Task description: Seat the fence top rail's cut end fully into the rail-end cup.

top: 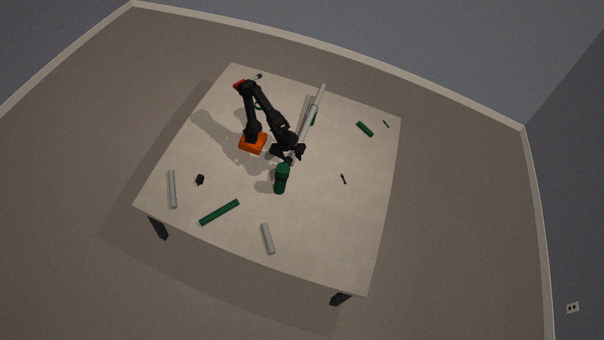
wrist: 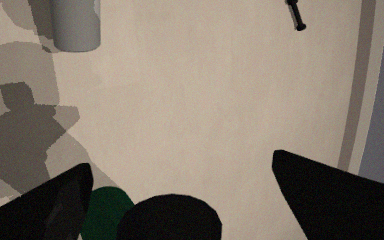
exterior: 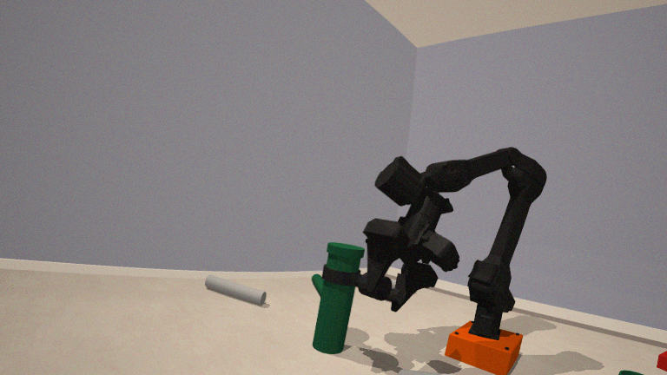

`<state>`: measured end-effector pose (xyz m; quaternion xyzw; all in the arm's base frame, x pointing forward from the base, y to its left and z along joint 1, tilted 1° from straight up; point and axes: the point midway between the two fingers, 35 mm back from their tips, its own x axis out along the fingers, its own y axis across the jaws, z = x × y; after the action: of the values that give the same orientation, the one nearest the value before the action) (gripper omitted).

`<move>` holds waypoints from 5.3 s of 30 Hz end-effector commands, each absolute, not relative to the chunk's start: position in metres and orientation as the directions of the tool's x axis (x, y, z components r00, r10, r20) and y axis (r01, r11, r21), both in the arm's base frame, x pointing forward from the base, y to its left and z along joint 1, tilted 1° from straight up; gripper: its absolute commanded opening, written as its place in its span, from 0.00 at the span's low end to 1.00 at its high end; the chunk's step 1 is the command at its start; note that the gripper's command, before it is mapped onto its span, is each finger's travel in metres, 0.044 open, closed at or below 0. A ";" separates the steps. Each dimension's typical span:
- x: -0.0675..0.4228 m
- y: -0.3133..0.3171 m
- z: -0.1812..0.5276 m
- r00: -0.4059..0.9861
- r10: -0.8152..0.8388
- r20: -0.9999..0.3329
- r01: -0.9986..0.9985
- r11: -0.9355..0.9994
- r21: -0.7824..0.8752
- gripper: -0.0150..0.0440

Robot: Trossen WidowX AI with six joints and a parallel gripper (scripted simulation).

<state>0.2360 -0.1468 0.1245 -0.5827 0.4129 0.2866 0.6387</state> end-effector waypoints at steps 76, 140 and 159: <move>0.270 0.041 0.114 0.024 -0.011 -1.000 -0.980 0.200 -0.026 1.00; 0.272 0.040 0.022 0.024 -0.011 -1.000 -0.980 0.200 -0.026 0.64; 0.273 0.038 0.030 0.022 -0.021 -1.000 -0.979 0.200 -0.026 0.25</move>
<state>0.2707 0.0391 0.0249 -0.4527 0.5480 0.4380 0.5504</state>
